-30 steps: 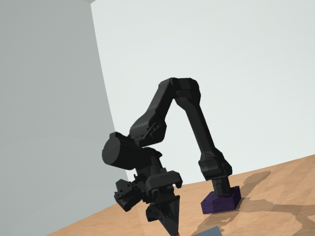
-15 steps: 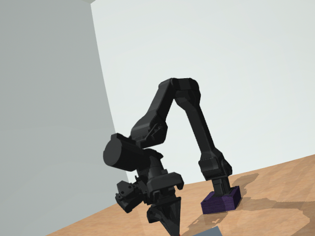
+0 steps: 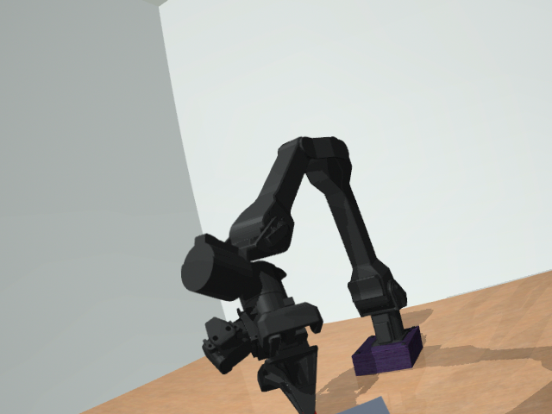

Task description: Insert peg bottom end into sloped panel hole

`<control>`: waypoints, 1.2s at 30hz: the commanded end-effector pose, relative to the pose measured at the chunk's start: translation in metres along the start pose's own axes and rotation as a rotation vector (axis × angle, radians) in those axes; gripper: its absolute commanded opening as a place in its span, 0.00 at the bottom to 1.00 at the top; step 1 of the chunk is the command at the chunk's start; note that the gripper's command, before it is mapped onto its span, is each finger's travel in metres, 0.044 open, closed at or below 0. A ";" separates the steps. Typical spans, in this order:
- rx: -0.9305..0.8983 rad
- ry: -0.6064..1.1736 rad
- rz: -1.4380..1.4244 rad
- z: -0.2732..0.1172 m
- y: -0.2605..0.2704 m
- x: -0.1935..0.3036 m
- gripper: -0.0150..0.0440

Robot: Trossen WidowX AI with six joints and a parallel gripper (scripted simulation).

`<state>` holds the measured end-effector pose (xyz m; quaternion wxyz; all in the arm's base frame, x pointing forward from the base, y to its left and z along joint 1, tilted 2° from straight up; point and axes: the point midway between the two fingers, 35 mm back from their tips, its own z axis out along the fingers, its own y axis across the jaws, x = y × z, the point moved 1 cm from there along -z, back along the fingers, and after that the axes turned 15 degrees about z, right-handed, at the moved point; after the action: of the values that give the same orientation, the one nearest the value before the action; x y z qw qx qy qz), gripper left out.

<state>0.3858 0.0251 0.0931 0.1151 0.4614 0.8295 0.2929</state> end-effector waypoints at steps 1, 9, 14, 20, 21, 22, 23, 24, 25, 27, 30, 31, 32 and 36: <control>0.000 0.000 0.000 0.000 0.000 0.000 0.48; 0.000 0.000 0.000 -0.001 0.000 0.000 0.83; 0.002 0.000 0.001 -0.008 0.001 -0.001 1.00; 0.006 0.000 0.002 -0.022 0.001 -0.003 1.00; 0.007 0.000 0.003 -0.024 0.001 -0.003 1.00; 0.007 0.000 0.003 -0.026 0.001 -0.003 1.00; 0.008 0.000 0.003 -0.029 0.001 -0.004 1.00; 0.008 0.000 0.003 -0.031 0.001 -0.004 1.00; 0.009 0.000 0.004 -0.033 0.001 -0.004 1.00; 0.010 0.000 0.004 -0.038 0.001 -0.005 1.00; 0.012 0.001 0.005 -0.045 0.000 -0.005 1.00; 0.012 0.001 0.005 -0.047 0.000 -0.005 1.00; 0.013 0.001 0.006 -0.050 0.000 -0.005 1.00; 0.015 0.001 0.007 -0.059 0.000 -0.006 1.00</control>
<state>0.3639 0.0012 0.1270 0.1031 0.4686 0.8305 0.2829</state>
